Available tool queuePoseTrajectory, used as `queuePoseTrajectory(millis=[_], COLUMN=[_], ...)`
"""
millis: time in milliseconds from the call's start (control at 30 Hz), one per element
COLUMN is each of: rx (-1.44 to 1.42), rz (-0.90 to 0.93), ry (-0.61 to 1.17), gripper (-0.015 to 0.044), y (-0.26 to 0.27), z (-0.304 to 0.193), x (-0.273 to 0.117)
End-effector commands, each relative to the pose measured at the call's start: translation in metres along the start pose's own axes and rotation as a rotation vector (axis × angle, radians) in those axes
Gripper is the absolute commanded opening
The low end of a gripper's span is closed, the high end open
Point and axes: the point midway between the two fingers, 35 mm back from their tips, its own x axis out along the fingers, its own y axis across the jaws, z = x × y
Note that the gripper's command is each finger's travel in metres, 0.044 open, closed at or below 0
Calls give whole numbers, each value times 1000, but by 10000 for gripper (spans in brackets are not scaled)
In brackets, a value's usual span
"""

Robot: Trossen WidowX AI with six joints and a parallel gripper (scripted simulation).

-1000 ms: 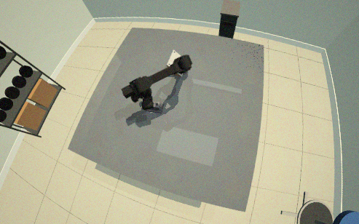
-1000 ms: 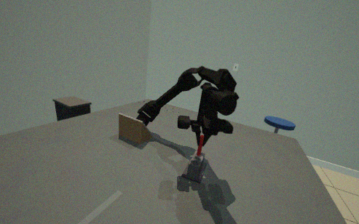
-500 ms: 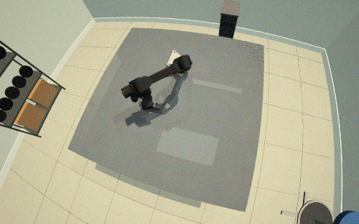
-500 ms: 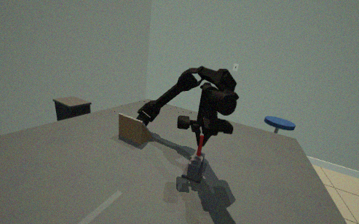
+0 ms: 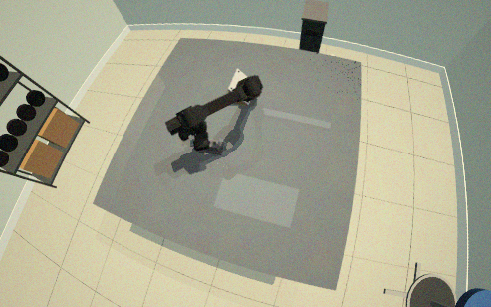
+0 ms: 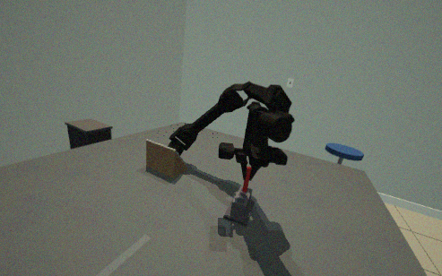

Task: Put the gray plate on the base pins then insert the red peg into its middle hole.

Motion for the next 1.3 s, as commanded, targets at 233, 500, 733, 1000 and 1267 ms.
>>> queuePoseTrajectory(millis=[233, 500, 733, 1000, 1267], rx=[0, 0, 1, -2, -2], rz=[0, -1, -2, -4, -4], ry=[0, 1, 2, 0, 0], gripper=[0, 0, 0, 0, 0], y=[0, 0, -1, -1, -1], z=[0, 0, -1, 0, 0], x=[0, 10, 18, 16, 16])
